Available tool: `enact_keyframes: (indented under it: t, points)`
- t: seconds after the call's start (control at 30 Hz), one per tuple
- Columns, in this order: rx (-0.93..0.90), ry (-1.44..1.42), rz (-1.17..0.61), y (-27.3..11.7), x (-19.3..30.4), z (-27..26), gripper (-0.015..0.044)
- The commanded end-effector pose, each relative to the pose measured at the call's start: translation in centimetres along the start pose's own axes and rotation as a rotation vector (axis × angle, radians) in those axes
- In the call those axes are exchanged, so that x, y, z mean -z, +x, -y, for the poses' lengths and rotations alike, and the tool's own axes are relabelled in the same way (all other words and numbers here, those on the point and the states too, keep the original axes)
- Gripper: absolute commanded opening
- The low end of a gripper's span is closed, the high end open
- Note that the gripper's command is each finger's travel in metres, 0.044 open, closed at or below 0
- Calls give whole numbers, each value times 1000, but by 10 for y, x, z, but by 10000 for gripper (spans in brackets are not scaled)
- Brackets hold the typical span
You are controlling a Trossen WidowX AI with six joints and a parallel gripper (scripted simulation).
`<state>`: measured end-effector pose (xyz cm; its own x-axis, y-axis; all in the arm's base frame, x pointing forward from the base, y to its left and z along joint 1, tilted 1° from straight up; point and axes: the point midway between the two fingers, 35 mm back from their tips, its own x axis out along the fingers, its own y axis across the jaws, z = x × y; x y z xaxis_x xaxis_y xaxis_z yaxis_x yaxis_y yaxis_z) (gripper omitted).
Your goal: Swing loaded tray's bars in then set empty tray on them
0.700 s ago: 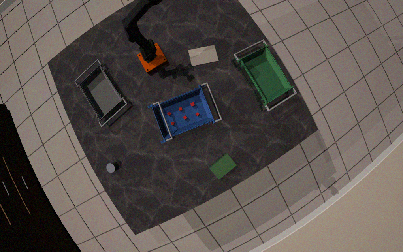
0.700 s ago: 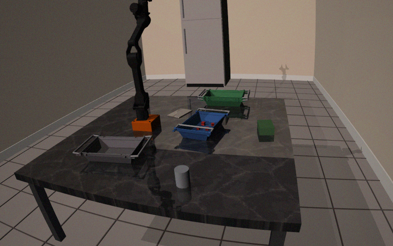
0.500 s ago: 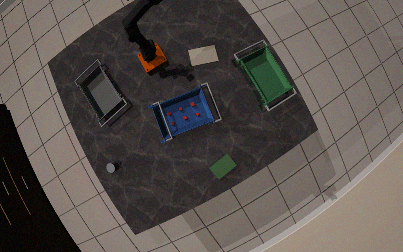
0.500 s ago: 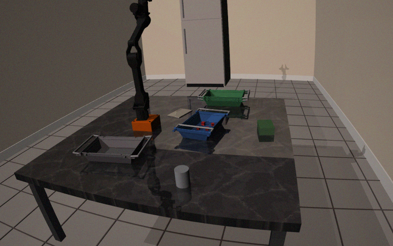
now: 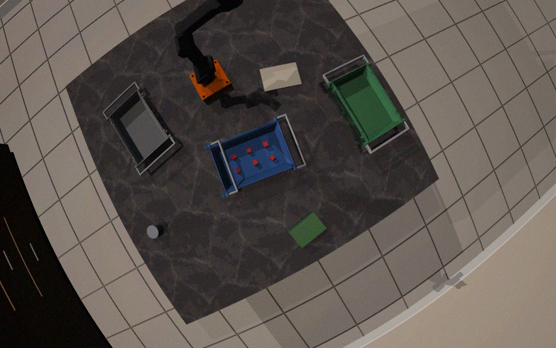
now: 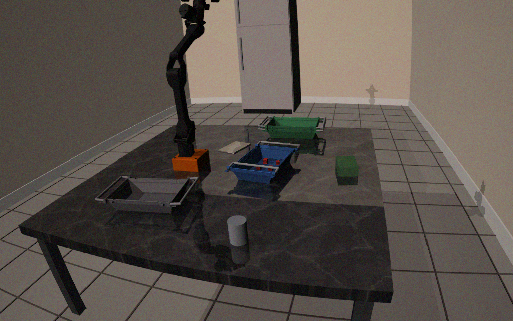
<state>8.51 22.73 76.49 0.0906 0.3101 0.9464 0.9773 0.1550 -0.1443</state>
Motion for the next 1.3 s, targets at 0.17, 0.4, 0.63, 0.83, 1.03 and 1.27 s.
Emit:
enact_keyframes:
  t: [0.17, 0.4, 0.63, 0.83, 1.03, 1.27]
  points:
    - [-173, 165, 161, -13, -56, -63, 88]
    - [-300, 250, 227, -31, -80, -120, 88]
    - [-566, 449, 298, -67, -118, -194, 88]
    - [-881, 639, 297, -122, -145, -269, 88]
    - [-1127, 723, 189, -174, -147, -324, 88]
    - [-1387, 843, 24, -236, -144, -375, 88]
